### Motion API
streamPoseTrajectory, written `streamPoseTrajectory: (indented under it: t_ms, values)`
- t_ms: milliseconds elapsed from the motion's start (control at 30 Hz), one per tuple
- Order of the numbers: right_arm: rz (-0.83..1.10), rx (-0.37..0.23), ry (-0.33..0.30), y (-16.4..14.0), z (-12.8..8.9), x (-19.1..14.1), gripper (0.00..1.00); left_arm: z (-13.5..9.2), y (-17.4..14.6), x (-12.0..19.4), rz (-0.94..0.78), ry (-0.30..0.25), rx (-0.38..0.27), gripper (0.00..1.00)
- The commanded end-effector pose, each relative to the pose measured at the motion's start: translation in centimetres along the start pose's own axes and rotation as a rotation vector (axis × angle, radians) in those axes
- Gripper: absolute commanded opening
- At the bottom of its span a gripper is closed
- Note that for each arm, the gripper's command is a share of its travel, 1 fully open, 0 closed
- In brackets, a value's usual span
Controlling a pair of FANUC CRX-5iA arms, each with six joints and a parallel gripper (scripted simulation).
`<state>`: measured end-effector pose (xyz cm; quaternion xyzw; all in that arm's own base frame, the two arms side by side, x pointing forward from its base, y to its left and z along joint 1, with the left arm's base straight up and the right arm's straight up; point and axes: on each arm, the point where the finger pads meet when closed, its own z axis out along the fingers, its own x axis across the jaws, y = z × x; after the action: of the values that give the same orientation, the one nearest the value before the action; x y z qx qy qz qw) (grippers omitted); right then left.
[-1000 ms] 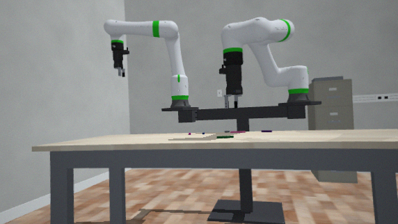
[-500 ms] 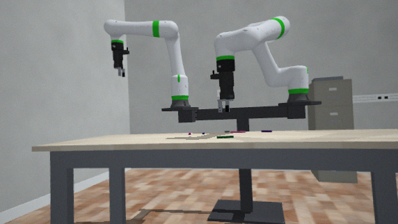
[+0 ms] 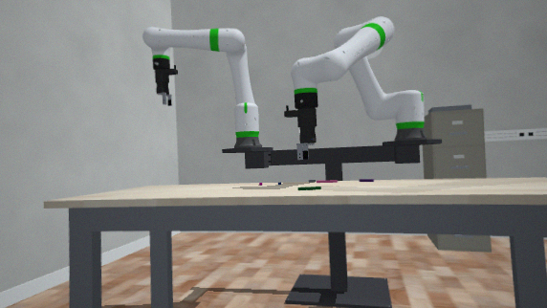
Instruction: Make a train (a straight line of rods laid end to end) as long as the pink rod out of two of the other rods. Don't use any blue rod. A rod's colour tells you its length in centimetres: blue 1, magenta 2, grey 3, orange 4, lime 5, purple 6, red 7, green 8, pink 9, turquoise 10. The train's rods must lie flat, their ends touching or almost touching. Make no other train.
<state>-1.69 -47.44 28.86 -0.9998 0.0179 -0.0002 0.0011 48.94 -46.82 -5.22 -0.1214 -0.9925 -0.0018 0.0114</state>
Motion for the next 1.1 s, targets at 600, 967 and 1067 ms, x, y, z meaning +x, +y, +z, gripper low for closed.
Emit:
streamPoseTrajectory:
  t_ms: [600, 967, 1067]
  values:
    - [0.000, -0.002, 0.000, 0.0, -0.1, 0.0, 1.00, 3.2, -3.8, 15.9, -0.469, -0.023, 0.008, 1.00]
    - [0.000, -0.002, 0.000, 0.0, -0.1, 0.0, 1.00, 3.9, -3.8, 19.1, -0.553, -0.023, 0.009, 0.54]
    - [0.000, -0.002, 0.000, 0.0, -0.1, 0.0, 1.00, 3.9, -3.8, 19.1, -0.553, -0.023, 0.009, 0.54]
